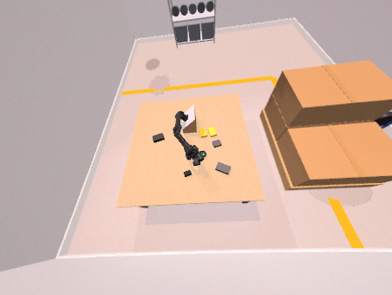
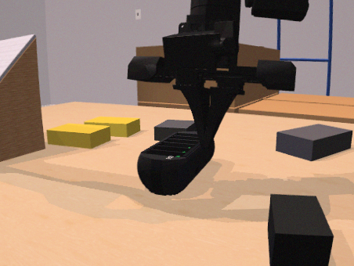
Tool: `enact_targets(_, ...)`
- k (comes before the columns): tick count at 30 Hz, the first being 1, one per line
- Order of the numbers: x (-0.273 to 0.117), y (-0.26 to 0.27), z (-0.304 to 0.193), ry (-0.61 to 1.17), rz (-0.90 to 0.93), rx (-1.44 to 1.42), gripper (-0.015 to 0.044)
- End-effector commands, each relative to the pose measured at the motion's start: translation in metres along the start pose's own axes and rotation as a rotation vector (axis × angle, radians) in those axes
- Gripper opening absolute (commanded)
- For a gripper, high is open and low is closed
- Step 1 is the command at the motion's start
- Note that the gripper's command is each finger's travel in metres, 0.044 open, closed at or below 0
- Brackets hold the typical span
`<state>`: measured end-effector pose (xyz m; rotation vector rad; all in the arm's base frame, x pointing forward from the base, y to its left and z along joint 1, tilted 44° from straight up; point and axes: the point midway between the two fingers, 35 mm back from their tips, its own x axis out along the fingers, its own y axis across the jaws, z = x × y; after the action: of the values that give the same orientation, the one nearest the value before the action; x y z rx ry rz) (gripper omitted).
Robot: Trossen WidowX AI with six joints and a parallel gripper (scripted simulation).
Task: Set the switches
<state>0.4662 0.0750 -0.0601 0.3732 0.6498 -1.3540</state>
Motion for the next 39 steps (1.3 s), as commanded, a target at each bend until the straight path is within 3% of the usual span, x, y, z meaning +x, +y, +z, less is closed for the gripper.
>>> enact_targets(1, 0.0, 0.0, 0.0, 0.0, 0.001, 0.0, 0.0)
enact_targets(10, 0.0, 0.0, 0.001, 0.0, -0.001, 0.003, 0.0)
enact_targets(19, -0.043, -0.051, -0.094, -0.029, 0.037, 0.007, 0.0236)
enact_targets(27, -0.045, -0.055, -0.1, -0.032, 0.04, 0.007, 0.044)
enact_targets(39, -0.028, -0.053, -0.102, -0.032, 0.04, 0.007, 0.044)
